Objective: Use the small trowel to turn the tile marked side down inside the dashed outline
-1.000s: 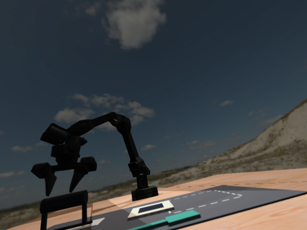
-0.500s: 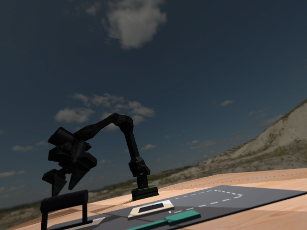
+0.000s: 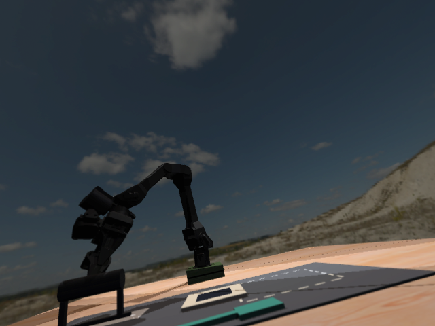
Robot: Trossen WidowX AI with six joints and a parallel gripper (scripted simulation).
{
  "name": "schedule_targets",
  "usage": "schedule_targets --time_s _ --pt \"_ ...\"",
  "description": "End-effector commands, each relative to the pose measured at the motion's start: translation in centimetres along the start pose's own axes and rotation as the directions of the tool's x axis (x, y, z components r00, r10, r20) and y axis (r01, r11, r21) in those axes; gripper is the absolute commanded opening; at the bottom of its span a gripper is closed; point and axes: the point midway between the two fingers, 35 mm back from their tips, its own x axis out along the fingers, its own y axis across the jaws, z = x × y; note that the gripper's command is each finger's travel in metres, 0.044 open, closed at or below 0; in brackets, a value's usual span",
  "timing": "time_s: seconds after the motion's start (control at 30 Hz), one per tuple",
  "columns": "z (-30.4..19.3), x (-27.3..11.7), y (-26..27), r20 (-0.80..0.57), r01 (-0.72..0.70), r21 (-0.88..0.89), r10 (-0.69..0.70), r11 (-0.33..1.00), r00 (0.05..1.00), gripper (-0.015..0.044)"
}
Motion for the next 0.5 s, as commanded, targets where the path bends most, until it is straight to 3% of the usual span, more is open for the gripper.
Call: schedule_targets --time_s 0.0,0.47 --pt "-0.6 -0.1 -0.1 0.022 -0.039 0.145 0.036 0.989 0.999 0.0300" --pt "-2.4 -0.7 -0.4 0.089 -0.161 0.555 0.135 0.816 0.987 0.0300"
